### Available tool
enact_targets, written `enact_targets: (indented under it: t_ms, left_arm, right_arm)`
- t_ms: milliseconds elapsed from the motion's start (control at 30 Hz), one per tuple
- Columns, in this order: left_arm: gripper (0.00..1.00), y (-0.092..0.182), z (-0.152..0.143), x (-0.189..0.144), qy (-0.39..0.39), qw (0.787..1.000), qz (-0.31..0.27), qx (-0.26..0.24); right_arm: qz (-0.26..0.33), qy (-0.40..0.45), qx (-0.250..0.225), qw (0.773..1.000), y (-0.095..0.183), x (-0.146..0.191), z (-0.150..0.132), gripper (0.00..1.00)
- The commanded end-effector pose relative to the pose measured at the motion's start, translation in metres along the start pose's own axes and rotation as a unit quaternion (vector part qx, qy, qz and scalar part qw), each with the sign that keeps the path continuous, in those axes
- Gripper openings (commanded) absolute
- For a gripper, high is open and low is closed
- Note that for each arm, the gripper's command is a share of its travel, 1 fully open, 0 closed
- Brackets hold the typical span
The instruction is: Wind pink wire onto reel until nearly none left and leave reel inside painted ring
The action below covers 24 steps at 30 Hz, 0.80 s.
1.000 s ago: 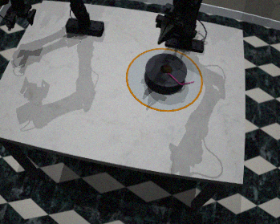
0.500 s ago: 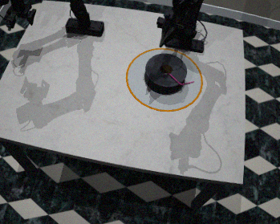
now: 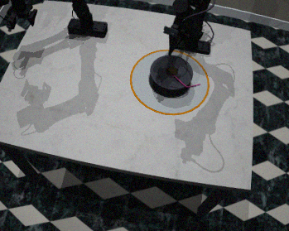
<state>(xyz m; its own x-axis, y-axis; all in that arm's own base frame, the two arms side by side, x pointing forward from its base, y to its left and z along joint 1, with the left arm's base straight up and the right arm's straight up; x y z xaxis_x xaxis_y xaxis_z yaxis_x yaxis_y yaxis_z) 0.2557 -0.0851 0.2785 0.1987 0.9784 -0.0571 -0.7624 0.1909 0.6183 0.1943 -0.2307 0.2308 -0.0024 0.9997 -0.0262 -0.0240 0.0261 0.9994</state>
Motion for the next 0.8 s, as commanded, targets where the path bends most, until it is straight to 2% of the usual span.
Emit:
enact_targets:
  t_ms: [0,200,433,500,767]
  left_arm:
    - [0.0,0.001,-0.023,0.003,0.017,0.997,0.014,0.067]
    - [0.0,-0.014,-0.056,0.005,0.035,0.982,0.031,0.181]
    - [0.0,-0.025,-0.08,0.006,0.053,0.953,0.048,0.294]
    - [0.0,-0.025,-0.08,0.006,0.053,0.953,0.048,0.294]
    - [0.0,-0.037,-0.098,0.011,0.067,0.919,0.061,0.383]
  right_arm:
    - [-0.019,0.001,-0.015,1.0,0.016,0.001,0.003,1.0]
    - [-0.019,0.001,-0.015,1.0,0.016,0.001,0.003,1.0]
    - [-0.019,0.001,-0.015,1.0,0.016,0.001,0.003,1.0]
    - [-0.019,0.001,-0.015,1.0,0.016,0.001,0.003,1.0]
    - [-0.019,0.001,-0.015,1.0,0.016,0.001,0.003,1.0]
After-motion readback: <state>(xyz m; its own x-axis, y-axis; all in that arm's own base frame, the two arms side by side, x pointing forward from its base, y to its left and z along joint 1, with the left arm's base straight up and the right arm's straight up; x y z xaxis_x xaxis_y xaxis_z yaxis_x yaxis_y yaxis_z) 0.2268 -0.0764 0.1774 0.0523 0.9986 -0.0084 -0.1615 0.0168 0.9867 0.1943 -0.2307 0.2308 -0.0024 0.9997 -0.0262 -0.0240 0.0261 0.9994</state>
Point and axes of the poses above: on each arm, the point where the finger pads meet when closed, its own y axis back along the fingers, its own x axis across the jaws, z = x × y, the point moved 5 cm from there along y, back along the fingers
